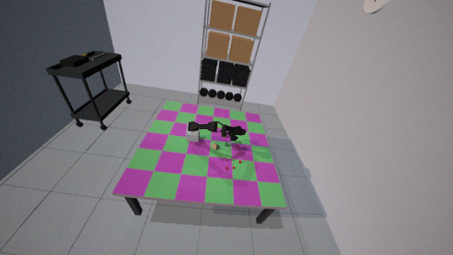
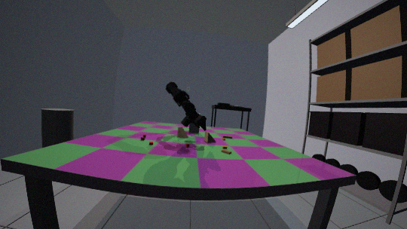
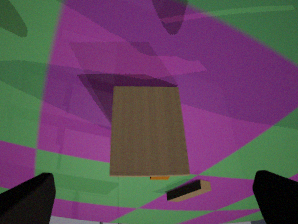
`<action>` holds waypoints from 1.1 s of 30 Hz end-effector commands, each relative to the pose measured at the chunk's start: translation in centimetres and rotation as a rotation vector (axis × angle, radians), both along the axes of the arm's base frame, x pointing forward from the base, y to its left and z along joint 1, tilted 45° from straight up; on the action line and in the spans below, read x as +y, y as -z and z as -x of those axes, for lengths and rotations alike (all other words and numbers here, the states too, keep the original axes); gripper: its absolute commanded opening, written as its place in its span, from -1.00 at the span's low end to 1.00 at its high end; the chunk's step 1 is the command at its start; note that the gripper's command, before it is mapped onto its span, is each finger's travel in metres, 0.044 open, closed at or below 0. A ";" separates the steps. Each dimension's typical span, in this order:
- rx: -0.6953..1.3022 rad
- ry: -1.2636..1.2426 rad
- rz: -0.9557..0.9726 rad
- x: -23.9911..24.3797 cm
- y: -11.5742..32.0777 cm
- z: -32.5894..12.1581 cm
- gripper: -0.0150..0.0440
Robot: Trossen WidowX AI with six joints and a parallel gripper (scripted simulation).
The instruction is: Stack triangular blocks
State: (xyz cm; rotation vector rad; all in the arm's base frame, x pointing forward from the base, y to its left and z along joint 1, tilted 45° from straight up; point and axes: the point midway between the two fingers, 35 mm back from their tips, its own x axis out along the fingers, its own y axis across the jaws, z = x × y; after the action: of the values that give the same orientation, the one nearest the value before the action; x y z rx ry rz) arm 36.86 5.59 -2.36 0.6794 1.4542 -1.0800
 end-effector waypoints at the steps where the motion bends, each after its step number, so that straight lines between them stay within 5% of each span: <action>1: 0.003 -0.003 -0.011 0.0 0.2 0.0 1.00; 33: 0.004 -0.004 -0.011 -0.8 5.4 0.7 1.00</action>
State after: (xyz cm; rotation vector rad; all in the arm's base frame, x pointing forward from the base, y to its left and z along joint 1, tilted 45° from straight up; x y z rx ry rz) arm 36.32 4.86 -7.05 0.6856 1.4590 -1.0745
